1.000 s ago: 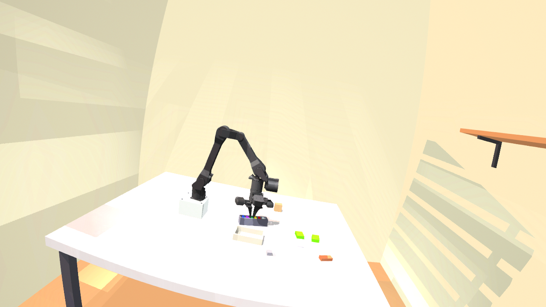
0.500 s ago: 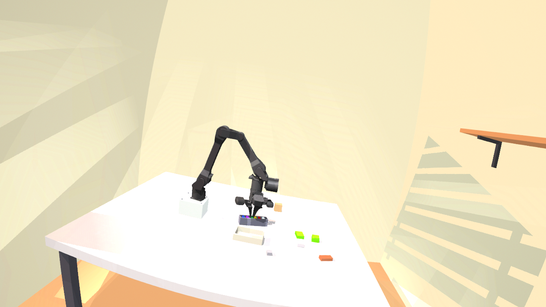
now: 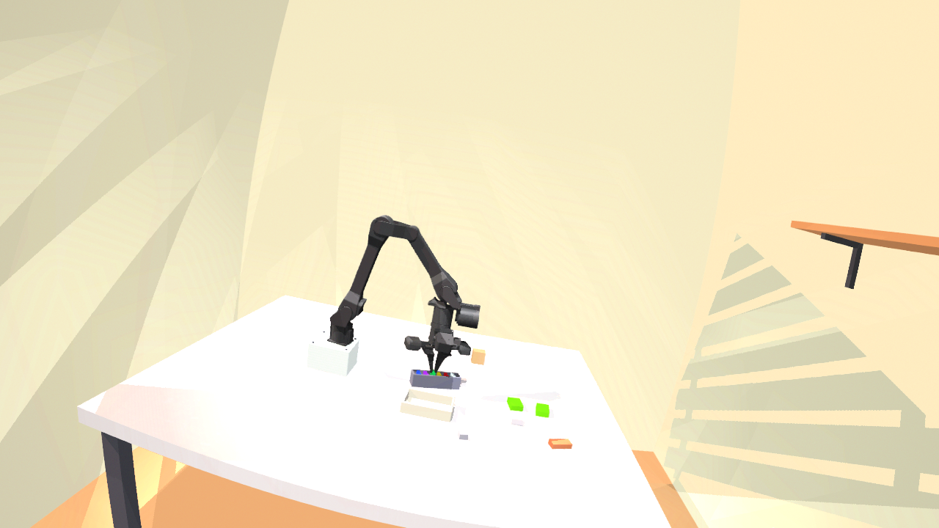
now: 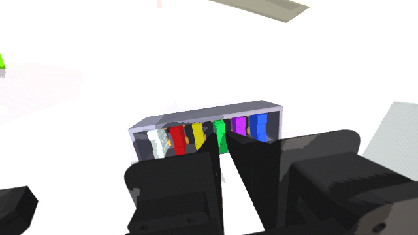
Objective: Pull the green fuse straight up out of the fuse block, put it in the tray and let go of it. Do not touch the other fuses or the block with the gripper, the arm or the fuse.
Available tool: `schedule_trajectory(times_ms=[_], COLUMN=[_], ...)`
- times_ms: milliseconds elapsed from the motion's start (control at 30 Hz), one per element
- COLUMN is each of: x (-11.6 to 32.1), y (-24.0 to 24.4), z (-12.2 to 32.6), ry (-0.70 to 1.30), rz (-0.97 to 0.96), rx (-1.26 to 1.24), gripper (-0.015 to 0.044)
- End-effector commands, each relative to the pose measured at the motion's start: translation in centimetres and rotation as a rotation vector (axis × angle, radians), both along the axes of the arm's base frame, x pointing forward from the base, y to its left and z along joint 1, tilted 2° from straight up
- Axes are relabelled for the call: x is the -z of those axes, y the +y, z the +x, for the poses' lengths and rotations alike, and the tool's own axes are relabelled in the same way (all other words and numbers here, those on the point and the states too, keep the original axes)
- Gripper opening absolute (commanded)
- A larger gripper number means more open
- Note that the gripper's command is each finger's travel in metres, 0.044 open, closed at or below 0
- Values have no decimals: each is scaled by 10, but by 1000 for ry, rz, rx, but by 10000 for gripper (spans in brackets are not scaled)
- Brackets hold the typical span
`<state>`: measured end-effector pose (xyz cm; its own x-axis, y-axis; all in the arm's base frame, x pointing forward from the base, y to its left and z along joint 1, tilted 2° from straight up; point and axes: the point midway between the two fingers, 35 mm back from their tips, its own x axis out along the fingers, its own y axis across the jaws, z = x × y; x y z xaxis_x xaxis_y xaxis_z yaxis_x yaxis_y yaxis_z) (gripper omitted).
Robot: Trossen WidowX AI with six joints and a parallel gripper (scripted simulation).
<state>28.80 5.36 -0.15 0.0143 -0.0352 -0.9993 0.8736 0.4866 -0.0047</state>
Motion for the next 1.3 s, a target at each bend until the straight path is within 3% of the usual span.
schedule_trajectory(times_ms=[0, 1267], x=[-4, -22], y=[0, 1], z=[1, 0], ry=[-3, -2], rz=[2, 3], rx=[1, 1], gripper=[0, 0])
